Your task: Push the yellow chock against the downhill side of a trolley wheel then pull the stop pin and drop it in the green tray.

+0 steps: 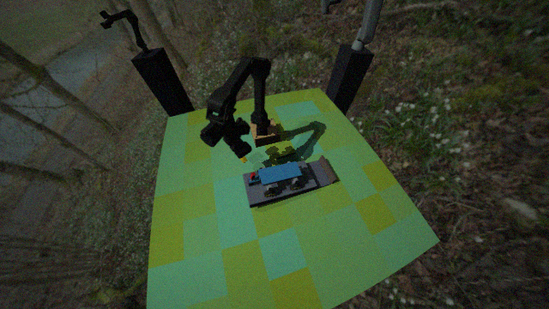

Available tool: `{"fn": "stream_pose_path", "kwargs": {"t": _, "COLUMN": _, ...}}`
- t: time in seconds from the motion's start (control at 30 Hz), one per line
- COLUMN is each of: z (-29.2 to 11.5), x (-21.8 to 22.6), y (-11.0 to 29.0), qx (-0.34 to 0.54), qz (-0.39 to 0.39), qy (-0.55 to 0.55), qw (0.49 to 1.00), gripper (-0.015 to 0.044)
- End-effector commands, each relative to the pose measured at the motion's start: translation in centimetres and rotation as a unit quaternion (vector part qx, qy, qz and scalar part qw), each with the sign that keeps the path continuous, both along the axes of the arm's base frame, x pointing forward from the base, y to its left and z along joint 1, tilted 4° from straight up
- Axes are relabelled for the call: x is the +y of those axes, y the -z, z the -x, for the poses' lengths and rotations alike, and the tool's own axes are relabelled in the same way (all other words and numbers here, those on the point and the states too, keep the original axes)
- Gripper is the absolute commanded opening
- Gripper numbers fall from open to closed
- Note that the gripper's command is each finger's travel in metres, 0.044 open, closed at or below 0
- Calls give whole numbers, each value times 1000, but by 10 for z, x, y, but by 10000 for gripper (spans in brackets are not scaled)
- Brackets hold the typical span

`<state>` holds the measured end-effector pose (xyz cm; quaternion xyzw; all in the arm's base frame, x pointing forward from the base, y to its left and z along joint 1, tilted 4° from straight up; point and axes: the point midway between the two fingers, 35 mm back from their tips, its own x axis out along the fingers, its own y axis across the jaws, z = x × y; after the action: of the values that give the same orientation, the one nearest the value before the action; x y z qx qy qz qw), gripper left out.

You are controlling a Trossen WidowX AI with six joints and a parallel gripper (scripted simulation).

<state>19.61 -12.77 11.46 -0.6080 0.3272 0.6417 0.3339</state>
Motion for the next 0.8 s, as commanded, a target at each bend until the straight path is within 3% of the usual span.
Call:
{"fn": "stream_pose_path", "kwargs": {"t": 0.0, "z": -1, "x": 0, "y": -12, "qx": -4, "qz": 1, "qy": -1, "qw": 1000, "gripper": 0}}
{"fn": "stream_pose_path", "kwargs": {"t": 0.27, "z": -1, "x": 0, "y": -12, "qx": -3, "qz": 2, "qy": 21, "qw": 1000, "gripper": 0}}
{"fn": "stream_pose_path", "kwargs": {"t": 0.77, "z": -1, "x": 0, "y": -12, "qx": 5, "qz": 13, "qy": 273, "qw": 962, "gripper": 0}}
